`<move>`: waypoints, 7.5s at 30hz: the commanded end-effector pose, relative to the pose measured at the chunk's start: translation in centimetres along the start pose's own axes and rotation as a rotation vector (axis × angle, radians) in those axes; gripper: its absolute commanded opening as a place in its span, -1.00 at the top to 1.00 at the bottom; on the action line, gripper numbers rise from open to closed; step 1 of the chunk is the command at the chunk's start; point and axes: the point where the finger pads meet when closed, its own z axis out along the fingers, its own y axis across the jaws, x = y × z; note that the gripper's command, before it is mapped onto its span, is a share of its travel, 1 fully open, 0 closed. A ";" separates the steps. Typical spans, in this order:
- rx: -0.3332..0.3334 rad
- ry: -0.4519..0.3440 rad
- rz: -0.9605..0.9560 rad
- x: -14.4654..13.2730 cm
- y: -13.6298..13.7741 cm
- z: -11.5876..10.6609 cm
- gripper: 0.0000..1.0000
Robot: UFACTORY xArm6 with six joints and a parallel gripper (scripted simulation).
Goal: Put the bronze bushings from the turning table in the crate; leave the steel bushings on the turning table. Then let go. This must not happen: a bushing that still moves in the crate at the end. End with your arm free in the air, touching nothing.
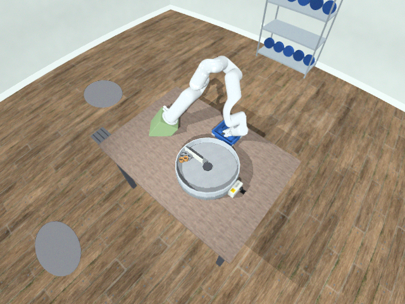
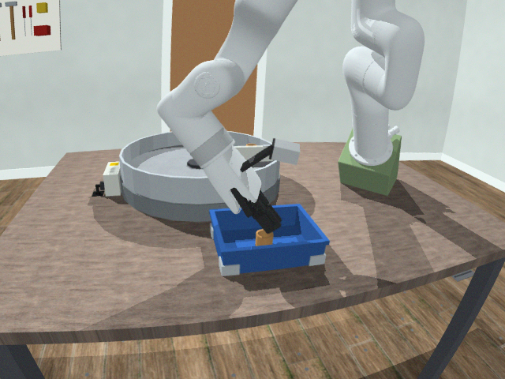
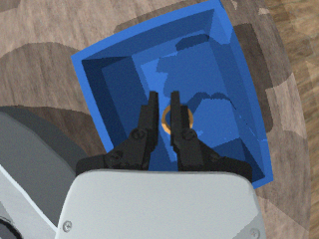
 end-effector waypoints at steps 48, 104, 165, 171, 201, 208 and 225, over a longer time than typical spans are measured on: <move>-0.001 -0.002 -0.001 4.5 0.1 -5.5 0.77; -0.001 -0.002 -0.001 6.2 0.1 -7.5 0.77; 0.687 -0.005 -0.819 -0.8 -33.4 -13.2 0.79; 0.739 -0.004 -0.880 -1.3 -35.9 -13.6 0.79; 0.757 -0.003 -0.903 -1.5 -36.9 -13.8 0.79; 0.757 -0.003 -0.903 -1.5 -36.9 -13.8 0.79; 0.757 -0.003 -0.903 -2.9 -36.9 -12.1 0.79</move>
